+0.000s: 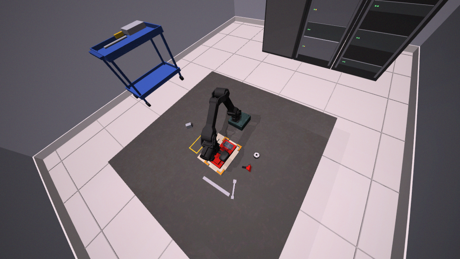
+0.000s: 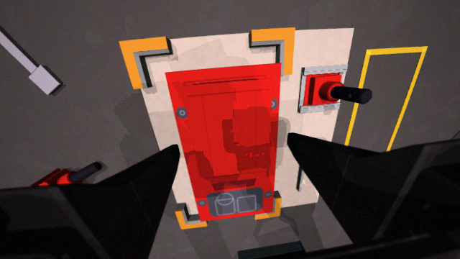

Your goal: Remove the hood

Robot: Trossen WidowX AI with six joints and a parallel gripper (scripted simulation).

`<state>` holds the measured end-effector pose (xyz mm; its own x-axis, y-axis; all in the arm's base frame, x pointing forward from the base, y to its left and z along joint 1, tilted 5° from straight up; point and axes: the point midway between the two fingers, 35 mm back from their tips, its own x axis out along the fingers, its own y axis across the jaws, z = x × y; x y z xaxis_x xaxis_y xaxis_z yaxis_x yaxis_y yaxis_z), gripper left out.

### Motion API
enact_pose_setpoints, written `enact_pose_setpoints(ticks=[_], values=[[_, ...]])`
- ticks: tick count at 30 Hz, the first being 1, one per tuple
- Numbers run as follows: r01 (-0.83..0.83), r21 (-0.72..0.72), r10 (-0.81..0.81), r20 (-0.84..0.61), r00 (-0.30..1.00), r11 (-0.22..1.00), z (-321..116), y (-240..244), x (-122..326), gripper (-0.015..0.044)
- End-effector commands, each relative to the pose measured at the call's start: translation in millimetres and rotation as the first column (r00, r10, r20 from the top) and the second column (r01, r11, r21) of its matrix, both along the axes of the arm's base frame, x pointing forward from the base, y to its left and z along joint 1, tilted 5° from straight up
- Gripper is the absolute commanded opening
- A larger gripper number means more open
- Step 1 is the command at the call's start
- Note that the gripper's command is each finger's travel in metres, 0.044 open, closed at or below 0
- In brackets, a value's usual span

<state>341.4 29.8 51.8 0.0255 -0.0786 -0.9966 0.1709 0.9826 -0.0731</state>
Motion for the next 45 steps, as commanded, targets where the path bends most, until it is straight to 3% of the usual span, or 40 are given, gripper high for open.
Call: enact_pose_setpoints(ticks=[1,45], values=[[-0.003,0.004,0.003,-0.003,1.000,1.000,-3.5,0.3,-0.4,0.0440],[-0.003,0.004,0.003,-0.004,1.000,1.000,-25.0,-1.3,-0.3,0.0440]])
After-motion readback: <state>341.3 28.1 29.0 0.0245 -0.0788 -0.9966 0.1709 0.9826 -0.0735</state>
